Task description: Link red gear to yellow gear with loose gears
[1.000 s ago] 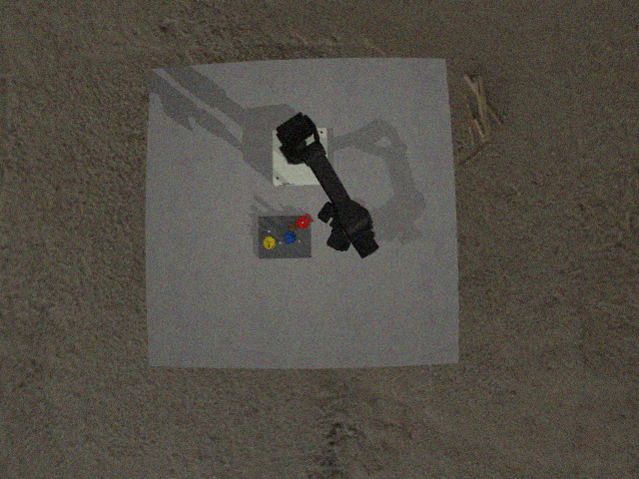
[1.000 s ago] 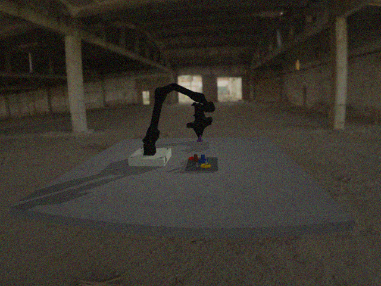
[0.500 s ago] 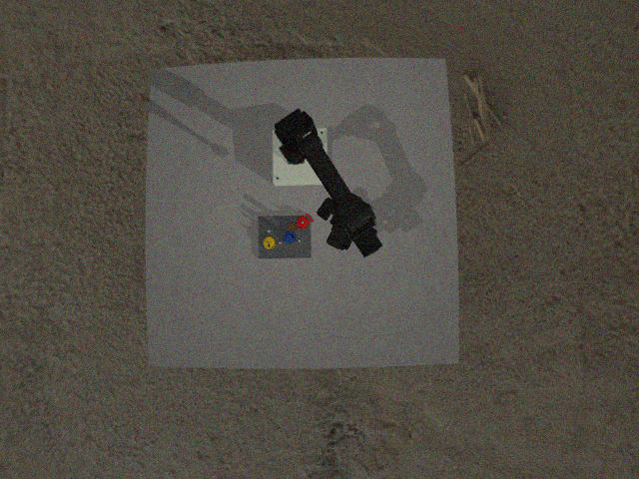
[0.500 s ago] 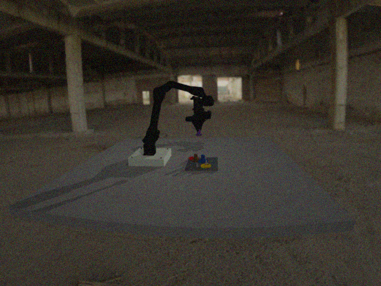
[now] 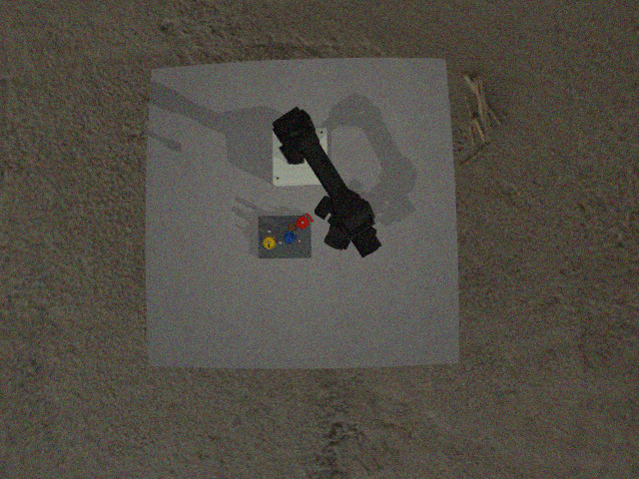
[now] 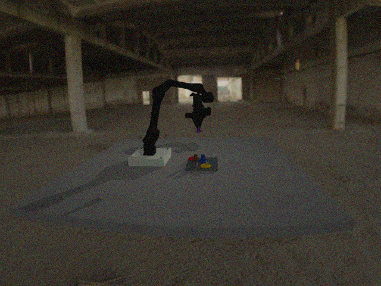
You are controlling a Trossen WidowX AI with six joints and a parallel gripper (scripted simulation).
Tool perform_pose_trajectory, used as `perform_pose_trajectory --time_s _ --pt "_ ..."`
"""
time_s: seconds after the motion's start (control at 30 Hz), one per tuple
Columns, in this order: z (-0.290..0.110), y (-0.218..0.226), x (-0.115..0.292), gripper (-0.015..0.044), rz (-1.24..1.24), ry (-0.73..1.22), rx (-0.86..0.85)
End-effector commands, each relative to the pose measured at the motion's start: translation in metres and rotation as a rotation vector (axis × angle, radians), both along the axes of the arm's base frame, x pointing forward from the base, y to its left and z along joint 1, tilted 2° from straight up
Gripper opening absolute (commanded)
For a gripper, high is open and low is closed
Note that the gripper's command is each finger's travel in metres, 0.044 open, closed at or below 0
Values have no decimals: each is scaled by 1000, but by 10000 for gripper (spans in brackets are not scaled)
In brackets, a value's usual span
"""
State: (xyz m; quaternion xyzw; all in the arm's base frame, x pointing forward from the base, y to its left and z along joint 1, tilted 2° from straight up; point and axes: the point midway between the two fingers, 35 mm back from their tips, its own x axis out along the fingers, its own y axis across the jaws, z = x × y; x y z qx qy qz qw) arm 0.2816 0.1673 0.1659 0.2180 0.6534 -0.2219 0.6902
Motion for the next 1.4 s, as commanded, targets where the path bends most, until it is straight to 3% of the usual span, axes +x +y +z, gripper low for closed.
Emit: perform_pose_trajectory --time_s 0.0,1.37 --pt "-2 -6 5 0 -2 -1 6" --pt "-32 -98 49 0 -2 -3 -1"
